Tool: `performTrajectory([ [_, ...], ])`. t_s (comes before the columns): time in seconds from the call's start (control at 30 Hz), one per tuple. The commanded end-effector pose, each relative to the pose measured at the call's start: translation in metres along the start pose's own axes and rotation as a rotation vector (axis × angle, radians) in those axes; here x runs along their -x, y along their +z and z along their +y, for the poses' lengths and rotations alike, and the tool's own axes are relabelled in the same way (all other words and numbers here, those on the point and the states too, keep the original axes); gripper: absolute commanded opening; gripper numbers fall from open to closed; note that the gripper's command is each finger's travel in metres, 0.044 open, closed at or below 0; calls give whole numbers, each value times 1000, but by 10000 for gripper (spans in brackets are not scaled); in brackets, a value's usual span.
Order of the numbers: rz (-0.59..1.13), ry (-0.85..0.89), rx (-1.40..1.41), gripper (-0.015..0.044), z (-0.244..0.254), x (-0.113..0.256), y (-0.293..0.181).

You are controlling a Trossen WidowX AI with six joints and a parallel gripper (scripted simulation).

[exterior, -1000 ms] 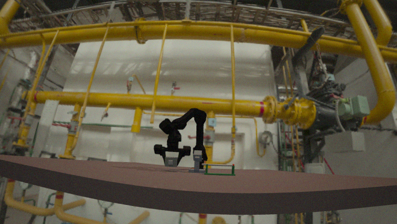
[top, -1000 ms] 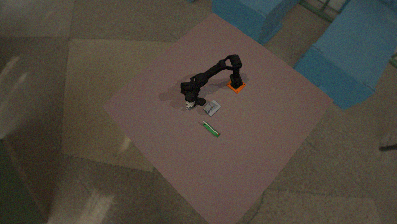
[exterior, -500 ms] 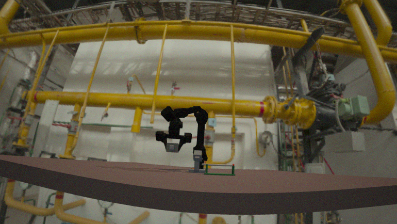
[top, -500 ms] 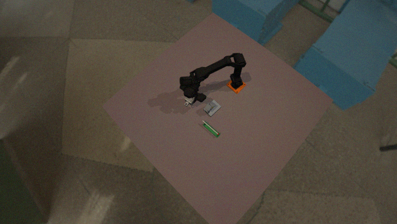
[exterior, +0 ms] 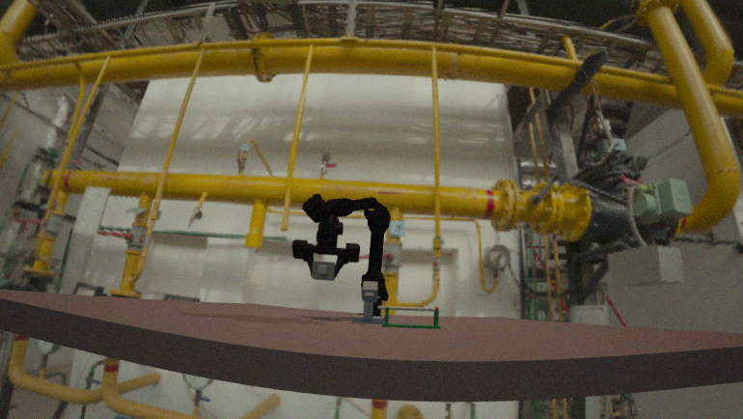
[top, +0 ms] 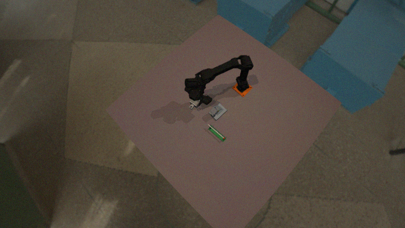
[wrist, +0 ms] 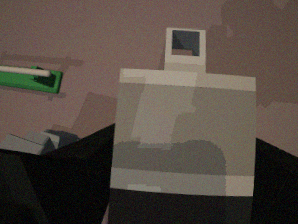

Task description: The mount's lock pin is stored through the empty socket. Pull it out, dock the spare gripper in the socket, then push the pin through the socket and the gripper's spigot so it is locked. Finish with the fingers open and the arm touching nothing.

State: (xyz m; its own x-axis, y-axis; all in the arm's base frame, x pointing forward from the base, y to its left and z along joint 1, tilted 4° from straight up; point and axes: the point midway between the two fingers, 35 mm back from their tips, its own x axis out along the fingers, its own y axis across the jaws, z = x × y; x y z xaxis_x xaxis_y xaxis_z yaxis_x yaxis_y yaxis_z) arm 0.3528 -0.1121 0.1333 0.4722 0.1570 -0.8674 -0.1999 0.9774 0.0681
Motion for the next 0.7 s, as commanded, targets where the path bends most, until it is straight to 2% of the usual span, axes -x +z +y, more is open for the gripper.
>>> performTrajectory([
  [0.0,2,-2,0,0,0,-1,0],
  [0.67,159,-71,-17,0,29,-10,-19],
])
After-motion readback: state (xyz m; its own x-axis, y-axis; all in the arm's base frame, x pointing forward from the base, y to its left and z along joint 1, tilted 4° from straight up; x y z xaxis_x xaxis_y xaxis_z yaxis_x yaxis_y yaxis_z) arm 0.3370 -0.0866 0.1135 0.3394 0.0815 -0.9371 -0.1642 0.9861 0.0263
